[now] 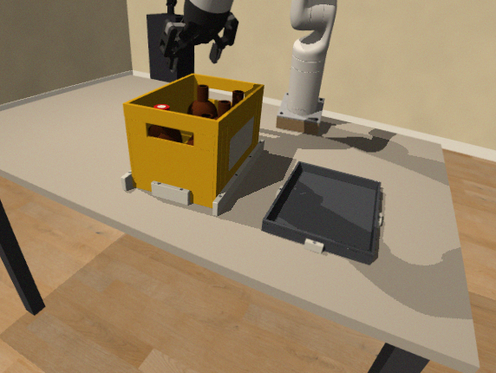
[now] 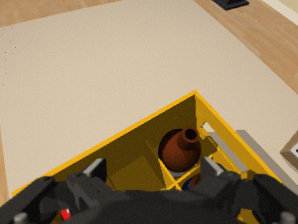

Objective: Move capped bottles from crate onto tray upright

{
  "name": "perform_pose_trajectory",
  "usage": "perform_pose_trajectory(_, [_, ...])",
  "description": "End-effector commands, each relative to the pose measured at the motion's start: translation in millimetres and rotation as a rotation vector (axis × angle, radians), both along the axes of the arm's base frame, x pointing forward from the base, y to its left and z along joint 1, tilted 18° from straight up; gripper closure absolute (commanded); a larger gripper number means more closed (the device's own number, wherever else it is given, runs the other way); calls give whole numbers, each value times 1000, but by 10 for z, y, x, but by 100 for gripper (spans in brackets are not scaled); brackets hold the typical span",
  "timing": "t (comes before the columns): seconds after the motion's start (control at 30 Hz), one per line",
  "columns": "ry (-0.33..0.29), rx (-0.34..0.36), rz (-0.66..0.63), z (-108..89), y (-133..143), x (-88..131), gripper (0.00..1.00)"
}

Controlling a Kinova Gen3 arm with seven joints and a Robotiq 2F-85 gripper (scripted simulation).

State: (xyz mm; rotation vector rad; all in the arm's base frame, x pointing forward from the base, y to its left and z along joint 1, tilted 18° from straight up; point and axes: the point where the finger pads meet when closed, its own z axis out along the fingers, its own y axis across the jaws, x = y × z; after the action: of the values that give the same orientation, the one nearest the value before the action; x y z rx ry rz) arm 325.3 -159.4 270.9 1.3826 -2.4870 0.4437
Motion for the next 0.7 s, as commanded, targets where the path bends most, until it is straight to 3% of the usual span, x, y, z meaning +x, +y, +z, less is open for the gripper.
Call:
perform_pose_trajectory(0.0, [-21, 20, 18, 35, -8, -21, 0])
perform_pose_trajectory(0.67, [-67, 95, 194, 15, -3, -11, 0])
